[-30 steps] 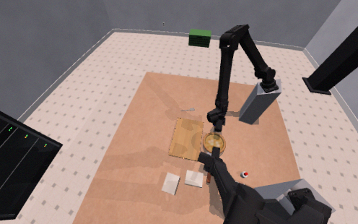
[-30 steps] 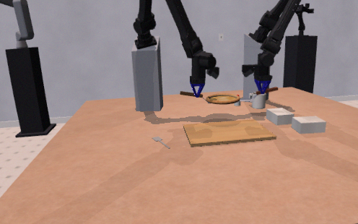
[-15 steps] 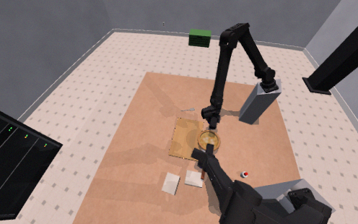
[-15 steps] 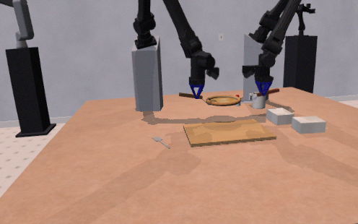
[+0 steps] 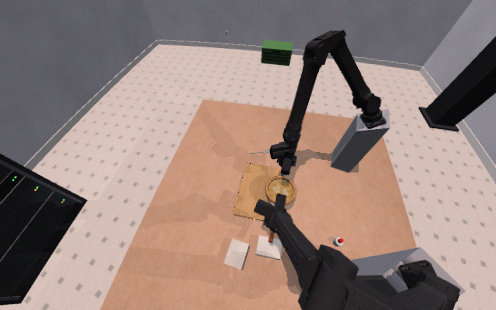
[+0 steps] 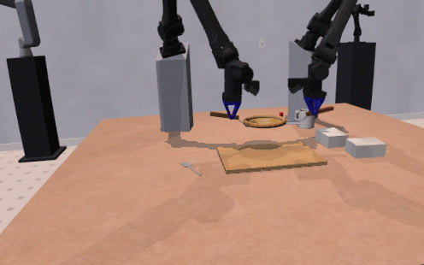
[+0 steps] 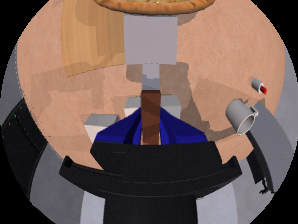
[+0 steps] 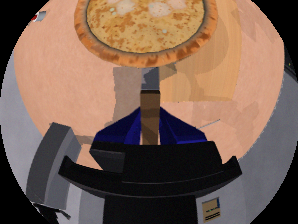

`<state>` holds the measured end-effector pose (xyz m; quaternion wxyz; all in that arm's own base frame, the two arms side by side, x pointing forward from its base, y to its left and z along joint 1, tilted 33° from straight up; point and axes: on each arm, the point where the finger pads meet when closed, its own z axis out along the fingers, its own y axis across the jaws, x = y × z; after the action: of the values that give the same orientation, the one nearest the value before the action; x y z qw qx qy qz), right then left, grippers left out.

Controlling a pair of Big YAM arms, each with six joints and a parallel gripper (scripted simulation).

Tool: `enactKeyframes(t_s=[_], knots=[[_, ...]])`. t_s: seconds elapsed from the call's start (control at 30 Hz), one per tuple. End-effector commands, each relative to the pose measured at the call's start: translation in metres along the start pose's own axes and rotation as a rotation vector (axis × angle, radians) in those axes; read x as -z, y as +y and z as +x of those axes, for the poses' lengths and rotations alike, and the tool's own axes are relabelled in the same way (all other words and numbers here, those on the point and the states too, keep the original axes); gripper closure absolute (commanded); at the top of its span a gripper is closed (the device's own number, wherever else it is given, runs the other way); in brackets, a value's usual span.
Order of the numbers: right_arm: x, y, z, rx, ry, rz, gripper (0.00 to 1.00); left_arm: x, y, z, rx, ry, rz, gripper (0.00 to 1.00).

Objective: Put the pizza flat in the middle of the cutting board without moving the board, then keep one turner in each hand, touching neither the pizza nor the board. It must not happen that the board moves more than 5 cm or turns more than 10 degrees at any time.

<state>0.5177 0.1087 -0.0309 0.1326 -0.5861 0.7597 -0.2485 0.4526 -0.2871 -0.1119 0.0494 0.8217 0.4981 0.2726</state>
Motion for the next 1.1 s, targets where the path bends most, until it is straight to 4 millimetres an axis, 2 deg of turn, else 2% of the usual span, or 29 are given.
enactKeyframes(t_s=[0.0, 0.03, 0.07, 0.17, 0.2, 0.3, 0.33, 0.43, 0.47, 0.5, 0.57, 0.63, 0.7, 0.8, 0.83, 0.9, 1.0, 1.03, 1.07], knots=[[0.003, -0.028, 0.000, 0.004, -0.013, 0.018, 0.94, 0.005, 0.019, -0.023, -0.013, -0.015, -0.015, 0.94], [0.014, -0.044, 0.000, -0.004, -0.024, 0.040, 0.94, 0.006, 0.024, -0.024, -0.014, -0.017, -0.015, 0.94], [0.015, -0.050, 0.001, -0.004, -0.025, 0.041, 0.94, 0.007, 0.030, -0.025, -0.014, -0.016, -0.015, 0.94], [0.016, -0.059, 0.003, -0.009, -0.026, 0.043, 0.94, 0.016, 0.047, -0.024, -0.004, -0.019, -0.034, 0.94], [0.016, -0.065, 0.003, -0.015, -0.029, 0.051, 0.94, 0.011, 0.045, -0.025, -0.008, -0.016, -0.024, 0.94], [0.018, -0.067, 0.003, -0.005, -0.031, 0.046, 0.94, 0.009, 0.053, -0.031, -0.009, -0.017, -0.024, 0.94], [0.016, -0.067, 0.009, -0.009, -0.026, 0.043, 0.94, 0.008, 0.055, -0.032, -0.010, -0.018, -0.023, 0.94], [0.017, -0.062, 0.005, -0.006, -0.029, 0.038, 0.94, 0.007, 0.050, -0.032, -0.014, -0.016, -0.017, 0.94], [0.001, -0.065, 0.010, 0.003, -0.014, 0.019, 0.94, 0.001, 0.049, -0.026, -0.007, -0.009, -0.006, 0.94], [-0.004, -0.065, 0.012, 0.008, -0.010, 0.010, 0.94, 0.008, 0.064, -0.035, -0.008, -0.017, -0.027, 0.94], [-0.005, -0.075, 0.016, 0.010, -0.009, 0.010, 0.94, 0.007, 0.071, -0.037, -0.012, -0.013, -0.022, 0.94], [0.012, -0.099, 0.017, -0.007, -0.022, 0.039, 0.94, 0.009, 0.082, -0.040, -0.012, -0.014, -0.022, 0.94], [0.006, -0.097, 0.011, 0.003, -0.021, 0.024, 0.94, 0.014, 0.091, -0.038, -0.006, -0.015, -0.032, 0.94], [0.005, -0.096, -0.003, 0.026, -0.029, 0.014, 0.94, 0.008, 0.097, -0.039, -0.006, -0.011, -0.022, 0.94], [0.001, -0.106, 0.016, 0.004, -0.015, 0.018, 0.94, 0.010, 0.100, -0.044, -0.011, -0.014, -0.025, 0.94], [-0.003, -0.102, 0.024, 0.010, -0.009, 0.007, 0.94, 0.012, 0.108, -0.046, -0.009, -0.014, -0.031, 0.94], [-0.003, -0.106, 0.021, -0.004, -0.012, 0.009, 0.94, 0.011, 0.108, -0.047, -0.016, -0.016, -0.031, 0.94], [0.002, -0.119, 0.022, -0.001, -0.016, 0.022, 0.94, 0.003, 0.104, -0.037, -0.005, -0.008, -0.012, 0.94], [-0.002, -0.119, 0.023, 0.003, -0.013, 0.014, 0.94, 0.007, 0.113, -0.044, -0.002, -0.013, -0.027, 0.94]])
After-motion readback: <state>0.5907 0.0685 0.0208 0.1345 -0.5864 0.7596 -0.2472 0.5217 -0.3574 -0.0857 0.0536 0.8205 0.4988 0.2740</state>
